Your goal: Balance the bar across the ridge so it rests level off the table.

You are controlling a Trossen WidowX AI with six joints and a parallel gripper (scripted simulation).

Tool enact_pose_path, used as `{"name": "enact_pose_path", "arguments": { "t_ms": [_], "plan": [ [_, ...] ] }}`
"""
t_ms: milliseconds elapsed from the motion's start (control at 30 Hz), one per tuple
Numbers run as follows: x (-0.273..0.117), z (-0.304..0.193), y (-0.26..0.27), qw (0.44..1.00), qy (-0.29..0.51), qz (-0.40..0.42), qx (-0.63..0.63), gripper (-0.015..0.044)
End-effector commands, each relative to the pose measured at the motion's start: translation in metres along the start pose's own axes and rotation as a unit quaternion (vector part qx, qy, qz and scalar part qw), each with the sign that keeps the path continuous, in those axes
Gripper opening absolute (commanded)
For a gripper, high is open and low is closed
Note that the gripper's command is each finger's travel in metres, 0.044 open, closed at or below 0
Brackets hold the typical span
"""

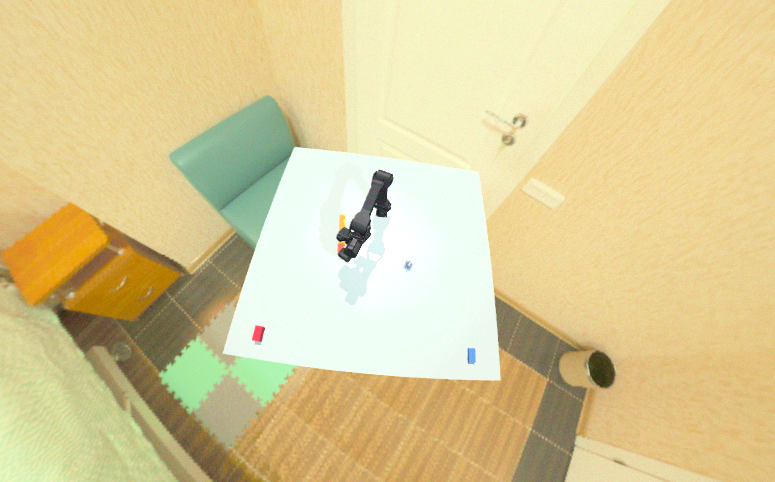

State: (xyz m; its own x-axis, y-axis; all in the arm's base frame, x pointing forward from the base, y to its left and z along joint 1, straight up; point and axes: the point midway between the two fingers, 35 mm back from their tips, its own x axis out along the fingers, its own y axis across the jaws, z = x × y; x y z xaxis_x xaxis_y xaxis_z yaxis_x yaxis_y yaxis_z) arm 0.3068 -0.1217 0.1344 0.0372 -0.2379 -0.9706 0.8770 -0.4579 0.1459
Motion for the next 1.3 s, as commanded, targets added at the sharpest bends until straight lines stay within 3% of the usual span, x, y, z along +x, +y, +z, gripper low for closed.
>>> {"name": "enact_pose_path", "arguments": {
  "t_ms": [0, 567, 1267],
  "plan": [
    [0.0, 0.014, -0.005, 0.999, 0.007, -0.008, 0.04, 0.0315],
    [0.006, 0.08, -0.033, 0.97, 0.029, -0.054, 0.234, 0.0315],
    [0.007, 0.137, -0.077, 0.887, 0.054, -0.096, 0.449, 0.0315]
  ]
}}
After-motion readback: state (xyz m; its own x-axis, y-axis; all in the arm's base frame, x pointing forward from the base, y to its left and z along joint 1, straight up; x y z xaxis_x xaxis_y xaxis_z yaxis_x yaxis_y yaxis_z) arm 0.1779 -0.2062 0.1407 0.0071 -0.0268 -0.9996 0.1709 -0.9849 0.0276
